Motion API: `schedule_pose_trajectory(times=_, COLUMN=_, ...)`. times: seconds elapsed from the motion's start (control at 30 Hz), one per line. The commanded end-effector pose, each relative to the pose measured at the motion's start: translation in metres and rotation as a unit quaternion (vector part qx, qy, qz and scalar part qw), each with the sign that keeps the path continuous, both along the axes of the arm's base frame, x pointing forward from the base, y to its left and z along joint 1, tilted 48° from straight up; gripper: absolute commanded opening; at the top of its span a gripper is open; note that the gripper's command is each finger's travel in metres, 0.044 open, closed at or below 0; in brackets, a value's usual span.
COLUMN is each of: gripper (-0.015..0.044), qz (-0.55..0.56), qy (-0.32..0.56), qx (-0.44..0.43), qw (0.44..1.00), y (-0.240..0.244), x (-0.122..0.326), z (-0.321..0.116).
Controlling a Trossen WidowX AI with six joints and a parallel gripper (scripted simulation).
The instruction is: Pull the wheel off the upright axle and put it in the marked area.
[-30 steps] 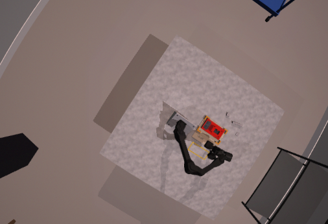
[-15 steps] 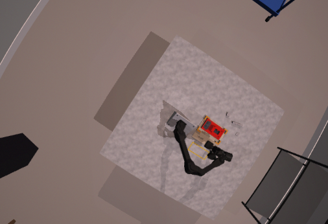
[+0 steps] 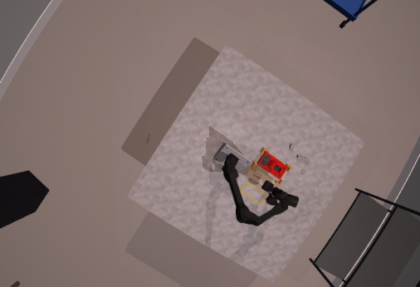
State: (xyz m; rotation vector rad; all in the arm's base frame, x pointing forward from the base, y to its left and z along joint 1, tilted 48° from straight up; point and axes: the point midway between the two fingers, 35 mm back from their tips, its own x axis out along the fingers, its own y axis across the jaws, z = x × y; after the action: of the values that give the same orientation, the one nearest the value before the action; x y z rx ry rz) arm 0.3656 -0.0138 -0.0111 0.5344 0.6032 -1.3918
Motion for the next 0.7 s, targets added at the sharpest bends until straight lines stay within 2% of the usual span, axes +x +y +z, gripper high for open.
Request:
schedule_pose_trajectory(times=0.0, gripper=0.0, qz=0.003, qy=-0.004, qx=0.002, qw=1.0, y=0.0046, x=0.0008, z=0.0033)
schedule_pose_trajectory(times=0.67, gripper=0.0, qz=0.003, qy=-0.004, qx=0.002, qw=1.0, y=0.0095, x=0.0001, z=0.0077)
